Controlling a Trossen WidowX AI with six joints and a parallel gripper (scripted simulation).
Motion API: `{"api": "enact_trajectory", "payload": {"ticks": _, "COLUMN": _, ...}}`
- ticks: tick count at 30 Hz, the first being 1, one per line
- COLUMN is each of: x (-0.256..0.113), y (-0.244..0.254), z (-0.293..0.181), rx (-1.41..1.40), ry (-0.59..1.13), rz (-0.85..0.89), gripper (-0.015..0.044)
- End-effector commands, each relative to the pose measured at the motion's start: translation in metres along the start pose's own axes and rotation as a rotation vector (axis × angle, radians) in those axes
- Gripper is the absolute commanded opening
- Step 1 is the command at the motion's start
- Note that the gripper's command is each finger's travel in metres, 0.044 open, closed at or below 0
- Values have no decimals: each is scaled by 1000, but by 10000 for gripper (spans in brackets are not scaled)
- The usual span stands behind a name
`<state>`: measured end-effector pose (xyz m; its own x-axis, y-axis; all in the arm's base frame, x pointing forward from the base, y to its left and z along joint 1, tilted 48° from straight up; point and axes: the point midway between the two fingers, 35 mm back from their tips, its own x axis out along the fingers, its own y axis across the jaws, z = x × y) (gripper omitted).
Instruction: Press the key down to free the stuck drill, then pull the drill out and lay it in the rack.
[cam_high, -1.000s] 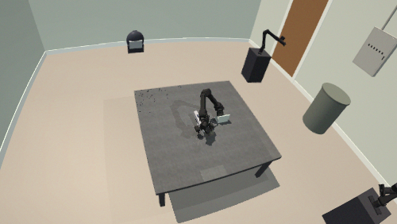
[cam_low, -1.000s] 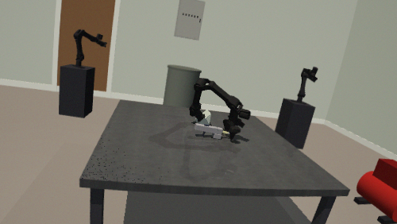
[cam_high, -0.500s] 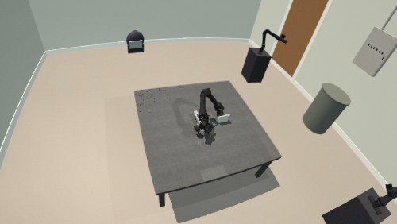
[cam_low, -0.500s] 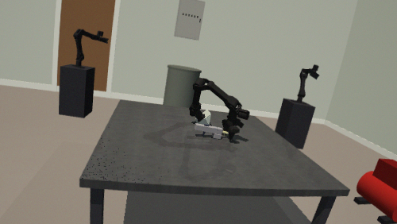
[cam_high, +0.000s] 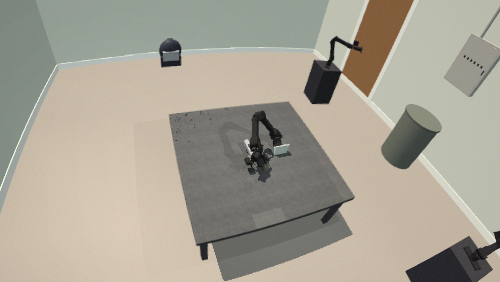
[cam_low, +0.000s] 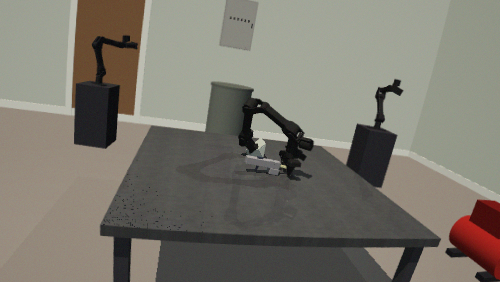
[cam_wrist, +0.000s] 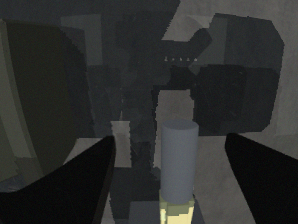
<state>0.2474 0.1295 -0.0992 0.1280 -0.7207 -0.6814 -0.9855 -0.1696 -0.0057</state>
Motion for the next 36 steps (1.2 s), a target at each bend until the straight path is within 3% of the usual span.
{"api": "enact_trajectory", "payload": {"ticks": 1, "x": 0, "y": 0, "z": 0, "rx": 0, "ry": -1, "rz": -1, "gripper": 230}}
{"api": "enact_trajectory", "payload": {"ticks": 8, "x": 0, "y": 0, "z": 0, "rx": 0, "ry": -1, "rz": -1, "gripper": 46}}
{"api": "enact_trajectory", "payload": {"ticks": 14, "x": 0, "y": 0, "z": 0, "rx": 0, "ry": -1, "rz": -1, "gripper": 6}}
{"api": "enact_trajectory", "payload": {"ticks": 36, "x": -3, "y": 2, "z": 0, "rx": -7, "ry": 6, "rz": 1, "gripper": 0}}
